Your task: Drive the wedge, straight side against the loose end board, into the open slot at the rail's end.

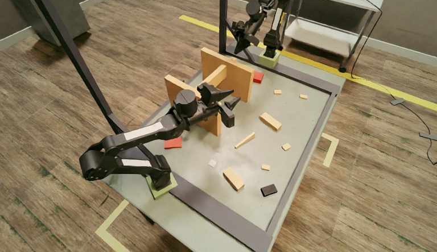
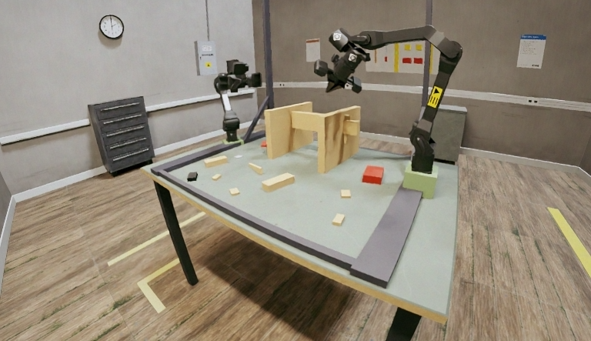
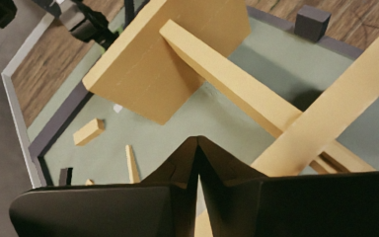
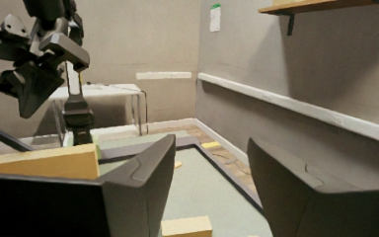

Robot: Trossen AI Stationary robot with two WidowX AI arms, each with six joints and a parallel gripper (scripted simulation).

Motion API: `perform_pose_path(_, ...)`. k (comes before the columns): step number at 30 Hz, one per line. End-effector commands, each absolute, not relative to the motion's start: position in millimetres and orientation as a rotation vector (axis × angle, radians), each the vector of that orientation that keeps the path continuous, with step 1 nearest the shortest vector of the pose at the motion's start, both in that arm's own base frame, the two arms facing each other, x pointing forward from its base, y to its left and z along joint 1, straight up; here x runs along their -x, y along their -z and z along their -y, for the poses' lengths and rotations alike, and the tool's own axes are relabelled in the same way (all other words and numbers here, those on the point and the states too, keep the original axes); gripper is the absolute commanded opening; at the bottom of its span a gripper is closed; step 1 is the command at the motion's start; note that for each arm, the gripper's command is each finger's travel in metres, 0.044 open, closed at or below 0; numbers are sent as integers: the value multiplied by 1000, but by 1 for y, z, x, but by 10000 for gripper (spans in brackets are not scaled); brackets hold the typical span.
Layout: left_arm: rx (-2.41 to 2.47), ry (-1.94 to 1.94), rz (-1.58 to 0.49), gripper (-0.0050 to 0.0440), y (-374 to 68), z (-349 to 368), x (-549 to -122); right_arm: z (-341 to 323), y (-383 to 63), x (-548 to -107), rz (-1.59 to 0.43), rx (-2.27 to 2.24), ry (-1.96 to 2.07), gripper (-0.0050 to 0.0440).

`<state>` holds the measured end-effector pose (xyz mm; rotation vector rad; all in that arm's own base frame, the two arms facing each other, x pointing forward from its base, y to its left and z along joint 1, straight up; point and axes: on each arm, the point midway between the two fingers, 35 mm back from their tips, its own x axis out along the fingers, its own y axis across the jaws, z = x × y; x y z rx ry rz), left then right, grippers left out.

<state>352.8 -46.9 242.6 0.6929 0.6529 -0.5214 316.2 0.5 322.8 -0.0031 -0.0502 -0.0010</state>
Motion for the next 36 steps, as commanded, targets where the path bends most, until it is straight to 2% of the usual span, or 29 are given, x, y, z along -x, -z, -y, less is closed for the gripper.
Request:
perform_pose_path(1, -601, 365, -532, -50, -260, 38, -352, 0, -328, -314, 64, -1, 1, 194)
perform_pose_path(12, -378, 164, -321, -50, -285, 21, -346, 1, -328, -313, 65, -3, 2, 194)
perform_pose_path(29, 25, -24, 88, -50, -328, -3, -311, 1, -327, -313, 63, -4, 1, 194)
perform_pose_path(36, -5, -10, 52, -50, -321, 0, -316, 1, -326, -313, 61, -3, 1, 194)
